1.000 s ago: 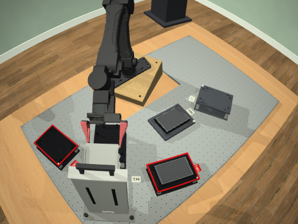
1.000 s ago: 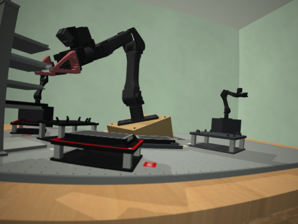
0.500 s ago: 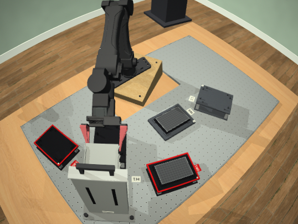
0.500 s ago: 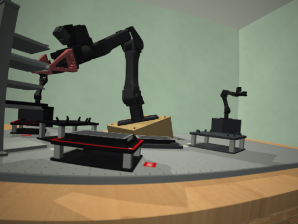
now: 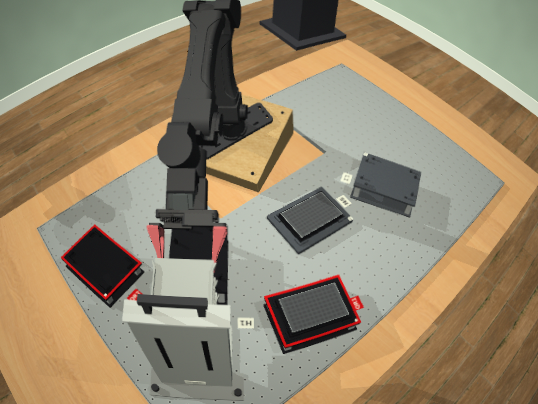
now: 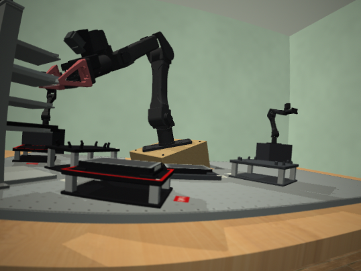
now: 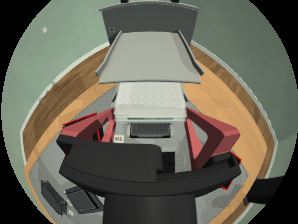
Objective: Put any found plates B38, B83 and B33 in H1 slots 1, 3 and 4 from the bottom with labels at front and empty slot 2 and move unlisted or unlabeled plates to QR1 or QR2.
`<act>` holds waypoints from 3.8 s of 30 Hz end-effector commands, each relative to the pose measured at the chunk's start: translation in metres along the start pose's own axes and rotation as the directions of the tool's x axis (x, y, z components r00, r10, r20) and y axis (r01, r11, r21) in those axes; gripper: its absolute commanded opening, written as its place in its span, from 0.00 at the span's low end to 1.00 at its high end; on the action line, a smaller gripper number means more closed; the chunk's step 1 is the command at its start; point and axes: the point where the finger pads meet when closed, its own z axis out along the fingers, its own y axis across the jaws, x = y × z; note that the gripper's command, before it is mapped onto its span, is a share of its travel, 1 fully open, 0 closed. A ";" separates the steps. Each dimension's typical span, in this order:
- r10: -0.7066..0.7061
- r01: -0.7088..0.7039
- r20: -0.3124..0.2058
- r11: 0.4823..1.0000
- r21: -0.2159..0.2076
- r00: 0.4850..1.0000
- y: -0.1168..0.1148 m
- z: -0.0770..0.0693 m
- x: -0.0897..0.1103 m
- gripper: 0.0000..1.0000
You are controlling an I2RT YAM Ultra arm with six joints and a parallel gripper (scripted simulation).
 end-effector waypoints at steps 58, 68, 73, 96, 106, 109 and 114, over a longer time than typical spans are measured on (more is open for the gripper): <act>-0.001 0.001 0.015 1.000 0.001 1.000 0.000 -0.050 0.021 0.86; -0.001 0.001 0.015 1.000 0.001 1.000 0.000 -0.059 0.027 0.86; -0.001 0.001 0.015 1.000 0.001 1.000 0.000 -0.065 0.030 0.86; -0.001 0.001 0.014 1.000 0.001 1.000 0.000 -0.087 0.043 0.86; -0.002 0.002 0.014 1.000 0.001 1.000 0.000 -0.099 0.049 0.86; -0.002 0.002 0.014 1.000 0.001 1.000 0.000 -0.102 0.051 0.86; -0.002 0.002 0.014 1.000 0.001 1.000 0.000 -0.106 0.053 0.86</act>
